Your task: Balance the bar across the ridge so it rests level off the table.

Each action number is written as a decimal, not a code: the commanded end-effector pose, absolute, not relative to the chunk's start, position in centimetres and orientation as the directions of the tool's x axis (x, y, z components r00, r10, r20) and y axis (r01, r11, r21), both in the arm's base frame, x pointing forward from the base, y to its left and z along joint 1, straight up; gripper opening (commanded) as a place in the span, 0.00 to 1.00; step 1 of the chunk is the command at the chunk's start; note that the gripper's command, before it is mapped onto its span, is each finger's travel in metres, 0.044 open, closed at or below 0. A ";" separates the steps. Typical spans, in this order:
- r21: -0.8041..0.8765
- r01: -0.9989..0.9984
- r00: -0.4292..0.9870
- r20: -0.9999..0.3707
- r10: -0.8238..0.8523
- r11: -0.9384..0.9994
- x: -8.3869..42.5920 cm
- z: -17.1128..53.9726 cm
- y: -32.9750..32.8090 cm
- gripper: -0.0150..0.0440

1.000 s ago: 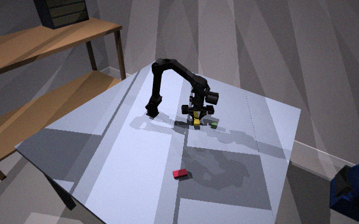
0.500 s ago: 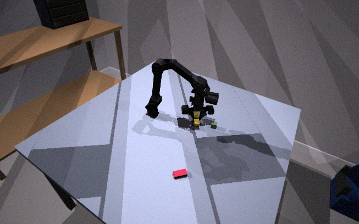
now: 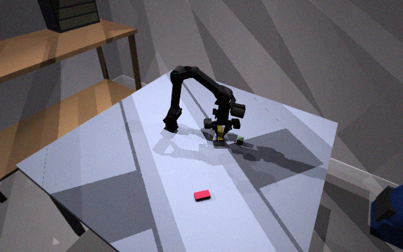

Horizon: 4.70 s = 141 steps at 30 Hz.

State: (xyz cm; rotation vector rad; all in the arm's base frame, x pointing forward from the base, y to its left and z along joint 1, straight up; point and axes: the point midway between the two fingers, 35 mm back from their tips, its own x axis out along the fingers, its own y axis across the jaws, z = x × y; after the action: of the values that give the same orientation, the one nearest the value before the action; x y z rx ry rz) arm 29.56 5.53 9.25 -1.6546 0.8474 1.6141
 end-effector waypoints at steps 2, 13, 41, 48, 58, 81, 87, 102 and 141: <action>-0.022 -0.822 0.024 -1.000 0.005 -0.569 29.6 9.1 5.6 0.25; -0.022 -0.822 0.024 -1.000 0.005 -0.569 29.6 9.0 5.6 0.25; -0.022 -0.822 0.024 -1.000 0.005 -0.569 29.6 8.8 5.6 0.25; -0.022 -0.822 0.024 -1.000 0.005 -0.569 29.6 9.0 5.5 0.25; -0.025 -0.824 0.028 -1.000 0.003 -0.566 29.6 9.1 5.5 0.25; -0.025 -0.824 0.028 -1.000 0.003 -0.566 29.6 9.1 5.5 0.25; -0.025 -0.824 0.028 -1.000 0.003 -0.566 29.6 9.1 5.5 0.43; -0.025 -0.824 0.028 -1.000 0.003 -0.566 29.6 9.1 5.5 0.54; -0.025 -0.824 0.028 -1.000 0.003 -0.566 29.6 9.1 5.5 0.57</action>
State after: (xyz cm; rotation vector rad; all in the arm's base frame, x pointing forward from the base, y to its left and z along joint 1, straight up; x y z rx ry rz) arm 29.59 5.52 9.07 -1.6542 0.8445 1.6113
